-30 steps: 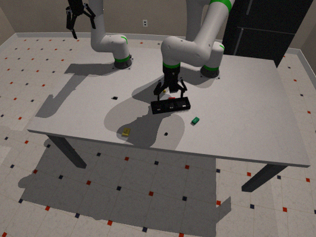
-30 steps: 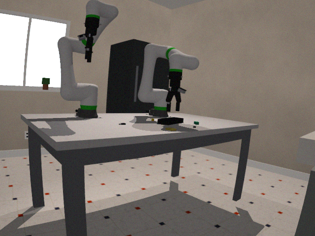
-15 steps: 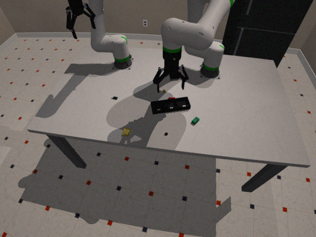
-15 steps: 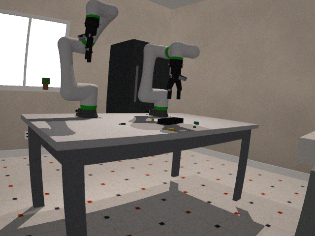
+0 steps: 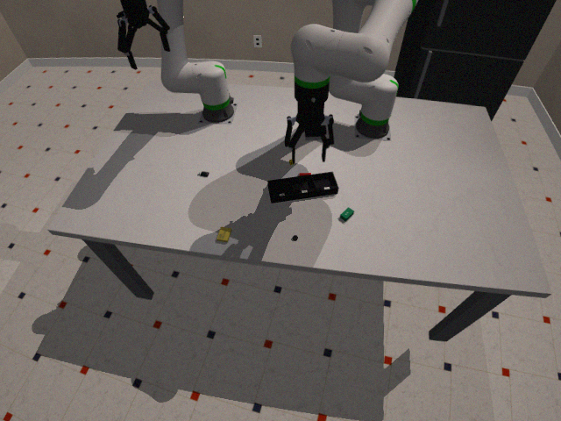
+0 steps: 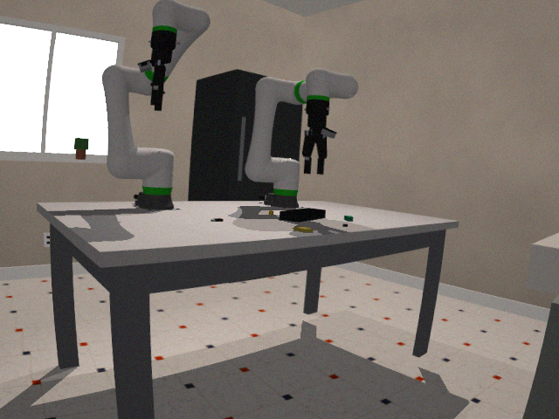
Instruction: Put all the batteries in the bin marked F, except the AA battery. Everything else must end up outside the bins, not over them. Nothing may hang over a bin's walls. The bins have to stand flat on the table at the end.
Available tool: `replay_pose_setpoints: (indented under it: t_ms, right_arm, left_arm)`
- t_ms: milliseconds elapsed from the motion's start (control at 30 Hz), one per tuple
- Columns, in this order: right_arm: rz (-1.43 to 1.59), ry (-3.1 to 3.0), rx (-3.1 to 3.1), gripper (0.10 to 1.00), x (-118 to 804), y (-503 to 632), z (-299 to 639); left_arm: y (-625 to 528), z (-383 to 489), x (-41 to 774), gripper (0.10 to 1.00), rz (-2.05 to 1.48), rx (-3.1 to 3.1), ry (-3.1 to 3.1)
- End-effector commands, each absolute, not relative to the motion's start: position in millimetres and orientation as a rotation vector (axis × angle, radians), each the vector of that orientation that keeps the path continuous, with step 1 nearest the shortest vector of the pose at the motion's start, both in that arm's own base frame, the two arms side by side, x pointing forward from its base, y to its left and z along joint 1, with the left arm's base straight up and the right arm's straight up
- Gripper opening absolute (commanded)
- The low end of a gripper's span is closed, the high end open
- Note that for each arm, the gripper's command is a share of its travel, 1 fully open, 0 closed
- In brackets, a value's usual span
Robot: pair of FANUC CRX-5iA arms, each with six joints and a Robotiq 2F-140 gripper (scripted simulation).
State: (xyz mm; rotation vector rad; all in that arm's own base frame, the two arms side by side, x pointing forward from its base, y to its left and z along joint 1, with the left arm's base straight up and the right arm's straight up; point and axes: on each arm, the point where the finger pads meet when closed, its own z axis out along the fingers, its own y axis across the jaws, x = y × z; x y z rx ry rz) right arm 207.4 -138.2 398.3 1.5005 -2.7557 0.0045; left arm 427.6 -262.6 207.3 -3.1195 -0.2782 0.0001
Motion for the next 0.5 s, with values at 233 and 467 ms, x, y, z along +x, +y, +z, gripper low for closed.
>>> replay_pose_setpoints:
  t_ms: [233, 467]
  right_arm:
    - [0.006, -2.756, 1.500, 1.000, 207, -138, 399]
    - [0.006, -2.756, 1.500, 1.000, 207, -138, 399]
  left_arm:
    - [-198, 168, 461, 0.327, -0.002, -3.116, 0.282]
    - [-152, 139, 484, 0.327, 0.000, -3.063, 0.607]
